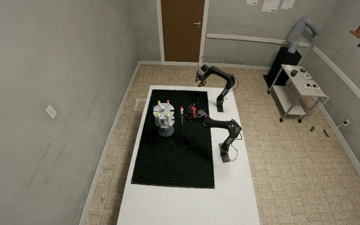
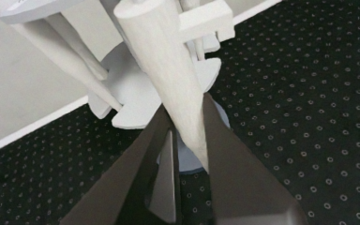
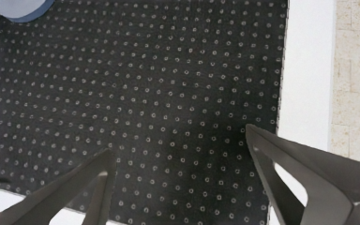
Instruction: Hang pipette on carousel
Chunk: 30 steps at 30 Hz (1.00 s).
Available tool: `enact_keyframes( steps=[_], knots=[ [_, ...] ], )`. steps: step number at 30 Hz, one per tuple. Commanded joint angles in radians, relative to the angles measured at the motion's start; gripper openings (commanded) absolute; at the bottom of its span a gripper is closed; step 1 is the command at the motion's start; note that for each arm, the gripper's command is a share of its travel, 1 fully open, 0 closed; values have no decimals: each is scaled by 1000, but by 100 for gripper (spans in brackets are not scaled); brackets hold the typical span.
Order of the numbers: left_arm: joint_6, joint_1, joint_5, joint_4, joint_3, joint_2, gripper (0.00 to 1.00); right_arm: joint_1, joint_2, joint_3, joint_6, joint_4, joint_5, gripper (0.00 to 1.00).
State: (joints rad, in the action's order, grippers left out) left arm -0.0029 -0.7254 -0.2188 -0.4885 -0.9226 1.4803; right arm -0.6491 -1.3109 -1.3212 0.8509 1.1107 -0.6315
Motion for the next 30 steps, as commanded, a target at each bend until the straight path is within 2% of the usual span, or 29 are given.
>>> enact_keyframes(
  steps=[1, 7, 8, 30],
  knots=[
    [10, 5, 5, -65, -46, 12, 12, -9, -6, -20, 6, -8, -16, 100],
    [8, 5, 5, -67, -48, 14, 12, -9, -6, -20, 6, -8, -16, 100],
    [8, 5, 5, -68, -45, -24, 12, -9, -6, -20, 6, -8, -16, 100],
    [8, 5, 5, -69, -45, -24, 12, -9, -6, -20, 6, -8, -16, 100]
  ],
)
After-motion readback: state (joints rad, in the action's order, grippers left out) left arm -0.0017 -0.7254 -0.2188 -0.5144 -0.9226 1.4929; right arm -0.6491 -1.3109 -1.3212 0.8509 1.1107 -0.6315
